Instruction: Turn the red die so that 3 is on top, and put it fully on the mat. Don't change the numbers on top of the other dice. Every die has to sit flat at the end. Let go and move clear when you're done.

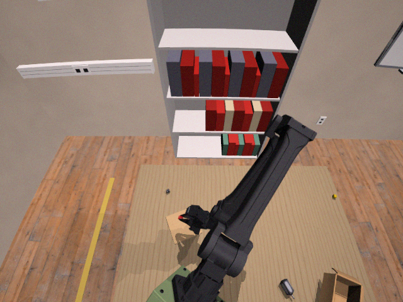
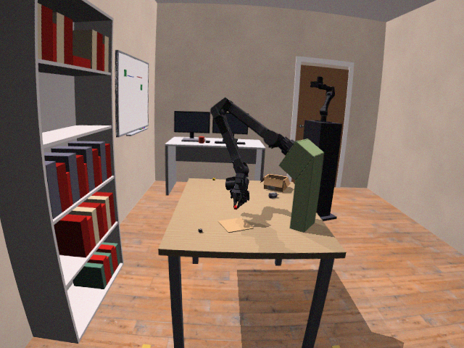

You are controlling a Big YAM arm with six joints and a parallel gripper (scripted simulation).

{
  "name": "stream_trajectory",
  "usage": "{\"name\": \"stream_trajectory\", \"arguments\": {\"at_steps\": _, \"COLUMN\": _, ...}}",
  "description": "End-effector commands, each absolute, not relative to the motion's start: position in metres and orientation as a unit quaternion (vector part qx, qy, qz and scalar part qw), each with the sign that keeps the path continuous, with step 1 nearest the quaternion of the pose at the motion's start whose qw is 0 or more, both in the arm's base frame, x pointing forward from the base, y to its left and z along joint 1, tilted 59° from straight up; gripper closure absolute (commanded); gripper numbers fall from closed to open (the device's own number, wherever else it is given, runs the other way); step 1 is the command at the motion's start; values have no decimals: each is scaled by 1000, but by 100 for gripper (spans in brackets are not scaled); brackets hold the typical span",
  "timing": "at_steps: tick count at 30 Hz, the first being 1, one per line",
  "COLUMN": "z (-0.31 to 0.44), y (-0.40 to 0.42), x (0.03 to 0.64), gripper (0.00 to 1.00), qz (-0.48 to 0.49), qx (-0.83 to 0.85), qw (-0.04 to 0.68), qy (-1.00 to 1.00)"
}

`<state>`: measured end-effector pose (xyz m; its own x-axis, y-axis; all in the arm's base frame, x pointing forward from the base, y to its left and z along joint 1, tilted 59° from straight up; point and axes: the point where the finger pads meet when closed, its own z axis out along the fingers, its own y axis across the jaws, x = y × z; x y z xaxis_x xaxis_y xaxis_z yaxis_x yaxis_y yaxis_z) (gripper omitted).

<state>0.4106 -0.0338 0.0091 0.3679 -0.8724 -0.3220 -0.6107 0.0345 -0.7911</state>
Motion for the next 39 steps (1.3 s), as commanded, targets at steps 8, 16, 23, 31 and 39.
{"name": "stream_trajectory", "arguments": {"at_steps": 8, "z": -8, "y": -55, "x": 429, "gripper": 89, "qz": -146, "qx": -684, "qw": 468, "qy": 540}}
{"name": "stream_trajectory", "arguments": {"at_steps": 16, "z": -22, "y": -66, "x": 444, "gripper": 89, "qz": -143, "qx": -686, "qw": 468, "qy": 539}}
{"name": "stream_trajectory", "arguments": {"at_steps": 23, "z": -34, "y": -78, "x": 455, "gripper": 89, "qz": -140, "qx": -684, "qw": 466, "qy": 543}}
{"name": "stream_trajectory", "arguments": {"at_steps": 31, "z": -31, "y": -74, "x": 453, "gripper": 89, "qz": -140, "qx": -686, "qw": 467, "qy": 540}}
{"name": "stream_trajectory", "arguments": {"at_steps": 39, "z": -31, "y": -74, "x": 453, "gripper": 89, "qz": -139, "qx": -686, "qw": 467, "qy": 540}}
